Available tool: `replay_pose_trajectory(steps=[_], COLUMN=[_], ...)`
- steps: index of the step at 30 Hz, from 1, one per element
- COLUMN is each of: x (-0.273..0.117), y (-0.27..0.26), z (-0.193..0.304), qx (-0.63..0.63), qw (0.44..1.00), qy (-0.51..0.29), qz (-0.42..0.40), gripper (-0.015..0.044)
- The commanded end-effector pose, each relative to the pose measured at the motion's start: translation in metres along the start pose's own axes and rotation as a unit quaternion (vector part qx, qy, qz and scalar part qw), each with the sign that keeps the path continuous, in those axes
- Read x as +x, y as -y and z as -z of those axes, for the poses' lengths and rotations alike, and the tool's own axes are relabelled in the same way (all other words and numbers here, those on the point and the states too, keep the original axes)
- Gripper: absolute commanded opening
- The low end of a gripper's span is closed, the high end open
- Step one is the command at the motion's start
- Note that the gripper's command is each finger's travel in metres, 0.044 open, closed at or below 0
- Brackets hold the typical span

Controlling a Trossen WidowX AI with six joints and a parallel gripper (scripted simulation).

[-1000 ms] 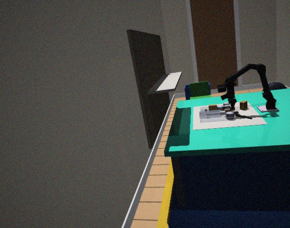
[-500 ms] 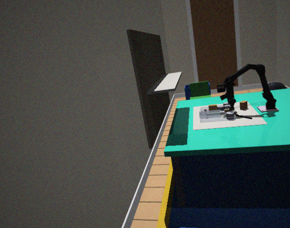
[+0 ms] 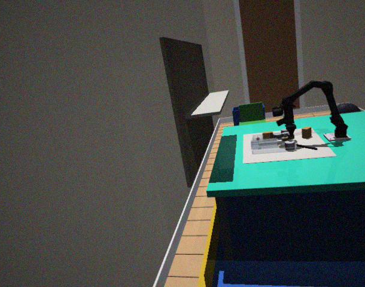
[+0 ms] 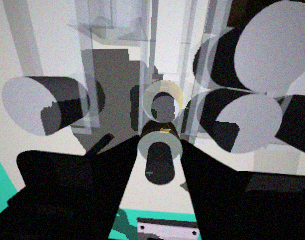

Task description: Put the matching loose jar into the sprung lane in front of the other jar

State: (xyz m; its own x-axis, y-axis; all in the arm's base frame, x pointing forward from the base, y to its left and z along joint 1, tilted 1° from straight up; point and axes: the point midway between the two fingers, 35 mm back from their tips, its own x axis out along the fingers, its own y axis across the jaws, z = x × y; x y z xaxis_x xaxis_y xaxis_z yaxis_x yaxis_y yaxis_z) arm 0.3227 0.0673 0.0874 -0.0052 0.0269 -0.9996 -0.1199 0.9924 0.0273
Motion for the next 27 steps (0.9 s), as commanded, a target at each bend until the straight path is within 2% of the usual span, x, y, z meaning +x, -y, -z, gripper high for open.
replay_pose_trajectory(steps=[1, 27], x=[-0.0057, -0.0080], y=[-0.0001, 0.0000], z=[-0.0101, -0.0182], qx=[-0.003, -0.003], qw=[1.000, 1.000], qy=[0.016, 0.017], qz=[0.000, 0.000], gripper=[0.0000, 0.0000])
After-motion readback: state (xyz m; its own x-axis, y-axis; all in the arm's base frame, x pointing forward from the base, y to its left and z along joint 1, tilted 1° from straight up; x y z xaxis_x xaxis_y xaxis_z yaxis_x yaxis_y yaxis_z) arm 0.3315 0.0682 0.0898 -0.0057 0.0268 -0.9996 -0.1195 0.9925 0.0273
